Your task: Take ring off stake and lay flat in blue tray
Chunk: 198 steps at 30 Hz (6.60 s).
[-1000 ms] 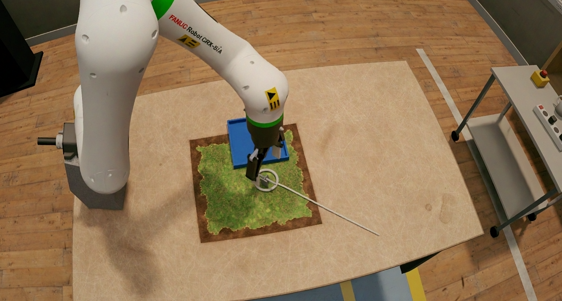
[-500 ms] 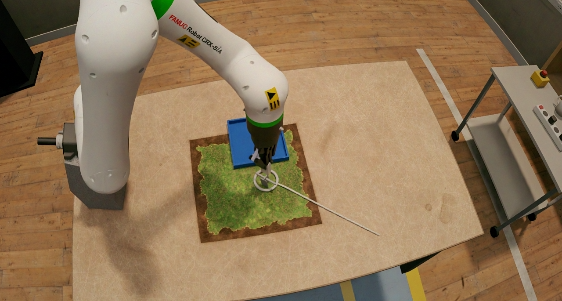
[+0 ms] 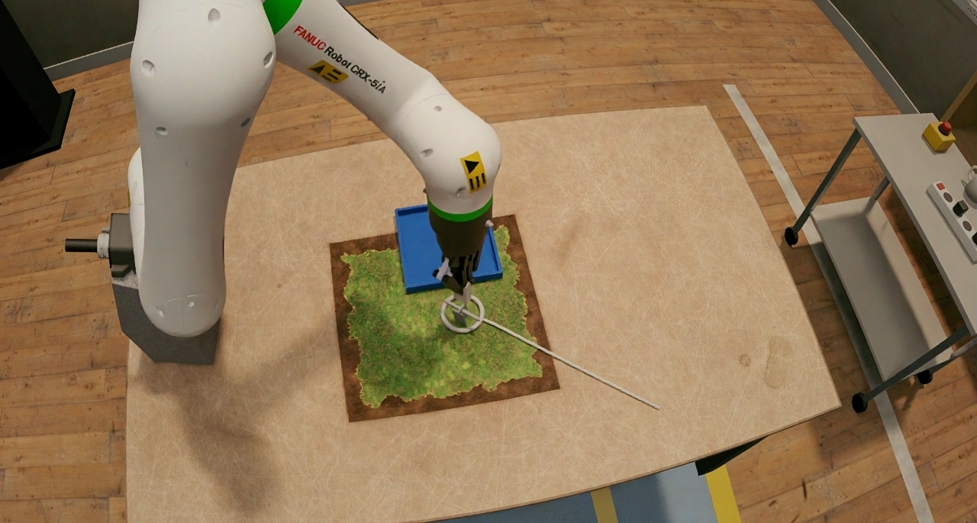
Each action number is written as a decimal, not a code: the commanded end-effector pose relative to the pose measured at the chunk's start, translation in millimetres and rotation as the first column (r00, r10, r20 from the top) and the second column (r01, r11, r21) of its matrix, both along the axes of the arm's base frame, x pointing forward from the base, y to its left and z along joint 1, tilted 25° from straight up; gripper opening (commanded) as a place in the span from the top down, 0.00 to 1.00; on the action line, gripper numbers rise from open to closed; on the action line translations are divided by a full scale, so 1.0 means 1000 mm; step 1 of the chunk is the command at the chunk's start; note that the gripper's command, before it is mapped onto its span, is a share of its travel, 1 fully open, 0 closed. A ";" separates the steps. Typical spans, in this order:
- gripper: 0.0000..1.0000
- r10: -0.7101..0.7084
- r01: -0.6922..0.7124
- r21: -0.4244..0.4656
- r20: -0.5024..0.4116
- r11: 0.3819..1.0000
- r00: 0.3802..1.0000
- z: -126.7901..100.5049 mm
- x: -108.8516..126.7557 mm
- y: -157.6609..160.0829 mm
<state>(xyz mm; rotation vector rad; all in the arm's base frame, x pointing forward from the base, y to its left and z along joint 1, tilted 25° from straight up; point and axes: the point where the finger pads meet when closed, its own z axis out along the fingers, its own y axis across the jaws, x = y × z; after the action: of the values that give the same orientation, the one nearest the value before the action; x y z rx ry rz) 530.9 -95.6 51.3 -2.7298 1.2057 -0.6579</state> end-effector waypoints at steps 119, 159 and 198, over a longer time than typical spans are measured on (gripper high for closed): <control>0.84 0.004 -0.004 0.002 0.000 1.000 1.000 -0.061 0.060 0.034; 0.84 0.004 -0.004 0.002 0.000 1.000 1.000 -0.061 0.061 0.034; 0.84 0.004 -0.004 0.002 0.000 1.000 1.000 -0.061 0.061 0.034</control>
<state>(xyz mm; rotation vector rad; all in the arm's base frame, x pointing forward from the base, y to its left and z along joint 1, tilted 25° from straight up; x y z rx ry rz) 591.5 -61.6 -10.1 -2.7306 1.1999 -0.6543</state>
